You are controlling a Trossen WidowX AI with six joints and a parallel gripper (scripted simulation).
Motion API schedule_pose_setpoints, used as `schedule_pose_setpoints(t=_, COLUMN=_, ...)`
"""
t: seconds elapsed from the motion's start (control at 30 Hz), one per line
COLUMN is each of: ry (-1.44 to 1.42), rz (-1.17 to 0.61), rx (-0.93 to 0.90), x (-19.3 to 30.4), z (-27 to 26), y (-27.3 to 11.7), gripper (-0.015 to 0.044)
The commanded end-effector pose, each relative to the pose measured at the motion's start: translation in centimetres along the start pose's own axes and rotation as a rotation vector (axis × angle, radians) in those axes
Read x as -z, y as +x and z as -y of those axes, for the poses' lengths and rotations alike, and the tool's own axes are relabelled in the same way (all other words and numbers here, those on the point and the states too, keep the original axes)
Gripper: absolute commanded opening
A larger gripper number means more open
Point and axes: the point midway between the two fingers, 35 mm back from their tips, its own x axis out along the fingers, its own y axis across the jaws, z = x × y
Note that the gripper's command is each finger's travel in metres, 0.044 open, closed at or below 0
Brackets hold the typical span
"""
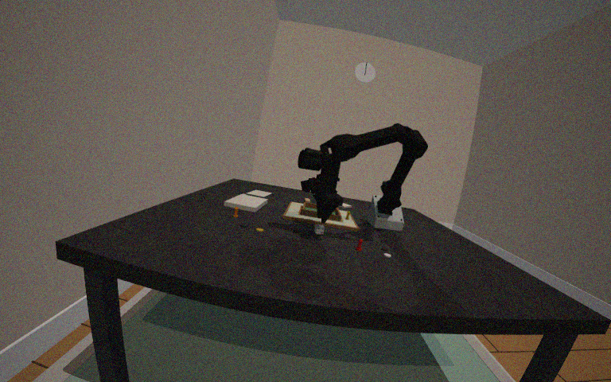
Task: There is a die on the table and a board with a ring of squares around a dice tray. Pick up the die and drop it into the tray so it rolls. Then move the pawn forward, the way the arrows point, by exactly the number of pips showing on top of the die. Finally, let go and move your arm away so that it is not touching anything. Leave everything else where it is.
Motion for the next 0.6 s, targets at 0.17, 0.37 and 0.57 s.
schedule_pose_setpoints(t=0.17, ry=0.004, rz=-0.003, rx=0.003, x=0.1, z=0.1, y=1.3, gripper=0.0275)
schedule_pose_setpoints(t=0.37, ry=0.004, rz=-0.003, rx=0.003, x=0.1, z=0.1, y=2.3, gripper=0.0275)
schedule_pose_setpoints(t=0.57, ry=0.004, rz=-0.002, rx=0.002, x=0.1, z=0.1, y=3.2, gripper=0.0275)
